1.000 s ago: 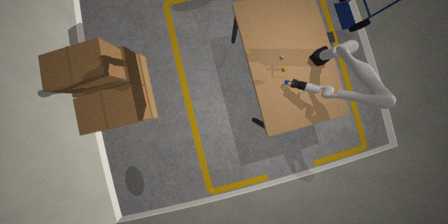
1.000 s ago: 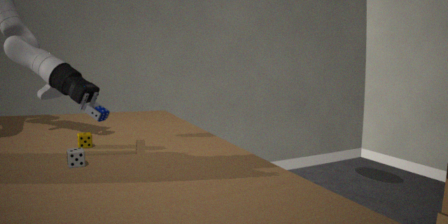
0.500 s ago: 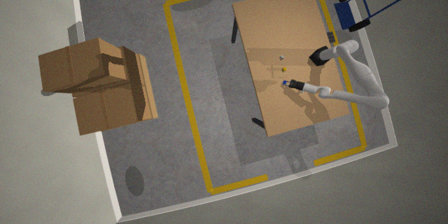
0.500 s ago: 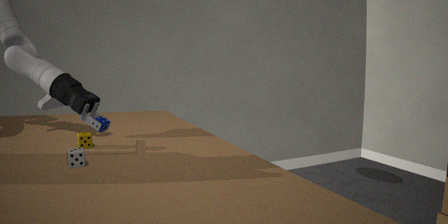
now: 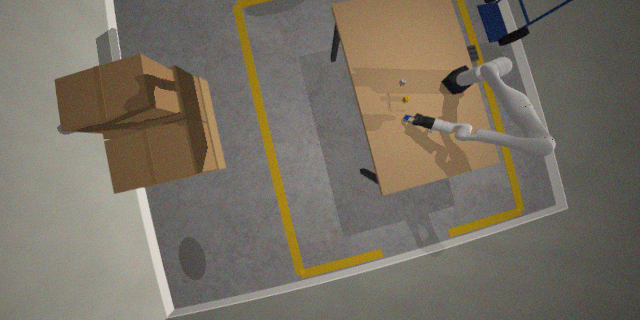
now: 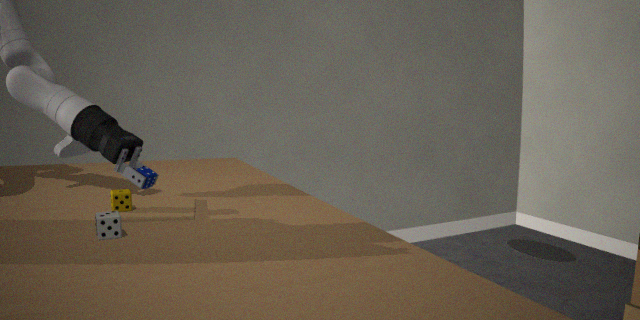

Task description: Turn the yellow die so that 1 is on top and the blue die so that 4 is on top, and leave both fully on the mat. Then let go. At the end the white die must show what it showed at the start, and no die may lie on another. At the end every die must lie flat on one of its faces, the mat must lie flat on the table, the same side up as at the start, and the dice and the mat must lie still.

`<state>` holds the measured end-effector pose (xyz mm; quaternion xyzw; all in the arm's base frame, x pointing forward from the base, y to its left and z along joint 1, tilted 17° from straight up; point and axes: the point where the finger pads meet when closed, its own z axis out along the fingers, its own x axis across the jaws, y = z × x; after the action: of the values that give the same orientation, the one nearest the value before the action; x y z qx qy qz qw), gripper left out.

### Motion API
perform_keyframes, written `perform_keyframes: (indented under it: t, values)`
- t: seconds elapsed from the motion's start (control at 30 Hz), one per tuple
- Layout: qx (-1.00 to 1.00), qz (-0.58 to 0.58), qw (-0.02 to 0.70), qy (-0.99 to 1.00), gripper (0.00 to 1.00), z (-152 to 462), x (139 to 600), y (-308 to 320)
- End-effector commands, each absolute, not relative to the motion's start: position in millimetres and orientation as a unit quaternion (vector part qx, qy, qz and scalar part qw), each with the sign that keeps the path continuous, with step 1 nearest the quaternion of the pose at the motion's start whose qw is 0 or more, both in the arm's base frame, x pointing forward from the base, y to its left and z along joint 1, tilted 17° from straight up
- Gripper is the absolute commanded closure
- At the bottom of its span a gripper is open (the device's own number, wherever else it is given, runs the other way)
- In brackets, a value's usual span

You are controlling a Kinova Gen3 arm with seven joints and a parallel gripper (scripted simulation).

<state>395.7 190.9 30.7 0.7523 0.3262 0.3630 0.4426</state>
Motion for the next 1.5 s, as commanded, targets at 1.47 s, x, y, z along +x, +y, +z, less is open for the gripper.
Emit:
perform_keyframes:
  t: [1.47]
  values:
    - [0.752,0.363,0.443,0.326,0.43,21.4,398.3,192.4]
